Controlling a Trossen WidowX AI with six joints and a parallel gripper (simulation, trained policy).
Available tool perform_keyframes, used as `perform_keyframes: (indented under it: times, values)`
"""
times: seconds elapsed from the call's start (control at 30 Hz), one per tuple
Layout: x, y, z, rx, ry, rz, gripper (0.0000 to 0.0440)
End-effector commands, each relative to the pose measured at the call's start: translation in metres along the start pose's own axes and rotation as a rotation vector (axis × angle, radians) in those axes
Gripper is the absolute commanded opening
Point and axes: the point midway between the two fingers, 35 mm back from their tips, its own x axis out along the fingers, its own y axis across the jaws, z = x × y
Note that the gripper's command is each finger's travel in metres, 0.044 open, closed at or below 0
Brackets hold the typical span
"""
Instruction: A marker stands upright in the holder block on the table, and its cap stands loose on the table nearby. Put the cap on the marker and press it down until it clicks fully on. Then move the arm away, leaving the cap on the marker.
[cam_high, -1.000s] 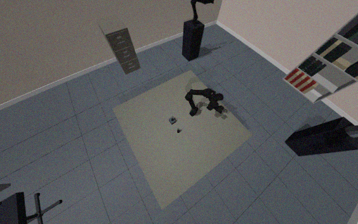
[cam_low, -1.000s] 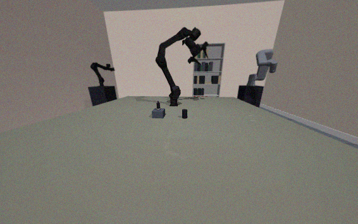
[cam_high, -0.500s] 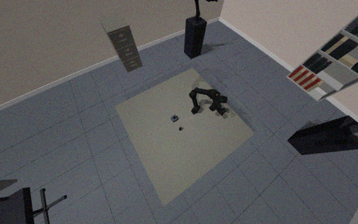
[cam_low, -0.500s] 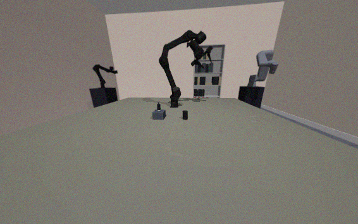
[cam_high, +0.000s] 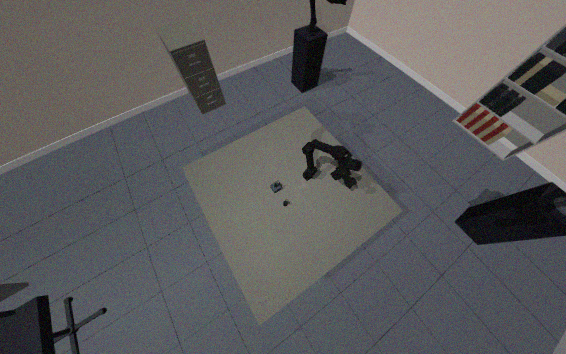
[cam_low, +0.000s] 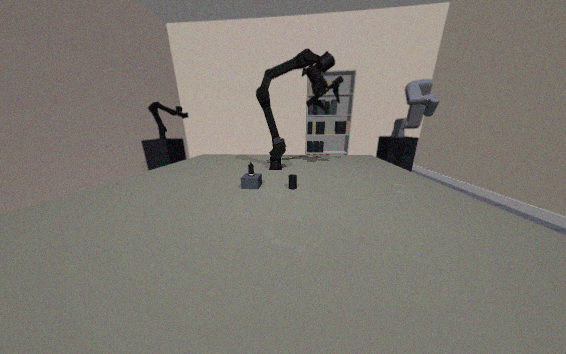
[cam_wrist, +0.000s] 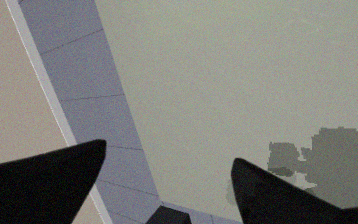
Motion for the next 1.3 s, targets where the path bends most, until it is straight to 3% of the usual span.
perform_keyframes:
  times: [0.0,1.27]
  values:
    - [0.007,0.004,0.005,0.03,-0.019,-0.017,0.033]
    - [0.062,0.038,0.073,0.296,-0.183,-0.138,0.0333]
